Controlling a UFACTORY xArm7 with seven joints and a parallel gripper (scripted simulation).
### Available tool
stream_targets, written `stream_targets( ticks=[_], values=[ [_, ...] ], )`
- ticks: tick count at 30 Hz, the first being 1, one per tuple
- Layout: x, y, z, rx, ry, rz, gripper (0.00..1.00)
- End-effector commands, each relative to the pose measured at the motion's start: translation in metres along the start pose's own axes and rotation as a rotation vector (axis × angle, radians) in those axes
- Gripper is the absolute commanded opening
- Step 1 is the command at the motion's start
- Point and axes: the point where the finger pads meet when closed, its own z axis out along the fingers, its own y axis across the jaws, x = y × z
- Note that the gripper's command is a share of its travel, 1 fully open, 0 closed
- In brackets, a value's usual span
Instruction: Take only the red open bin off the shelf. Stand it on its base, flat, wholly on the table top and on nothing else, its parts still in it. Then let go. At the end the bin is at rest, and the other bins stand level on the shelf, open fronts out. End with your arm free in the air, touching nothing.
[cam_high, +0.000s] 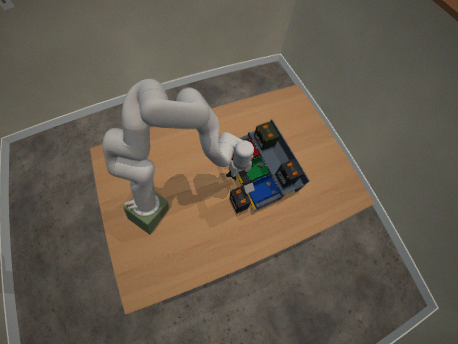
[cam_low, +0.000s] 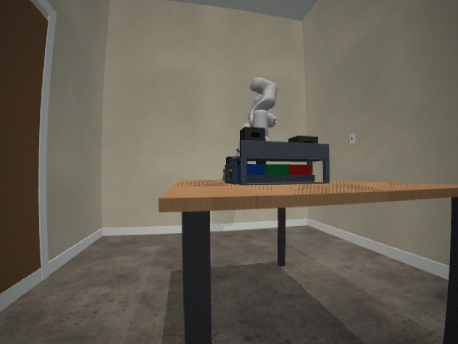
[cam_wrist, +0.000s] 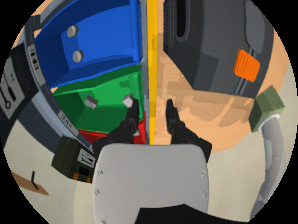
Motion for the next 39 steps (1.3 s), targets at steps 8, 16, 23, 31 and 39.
stream_targets(
  ticks=[8, 16, 23, 31, 39],
  values=[
    [0.0004, -0.0013, -0.0009, 0.003, 0.0, 0.001, 0.0],
    [0.0004, -0.0013, -0.0009, 0.003, 0.0, 0.001, 0.0],
    [0.0004, -0.0012, -0.0009, 0.003, 0.0, 0.001, 0.0],
    [0.0004, -0.0012, -0.0009, 0.003, 0.0, 0.001, 0.0],
    [0.0004, -0.0012, -0.0009, 0.003, 0.0, 0.001, 0.0]
  ],
)
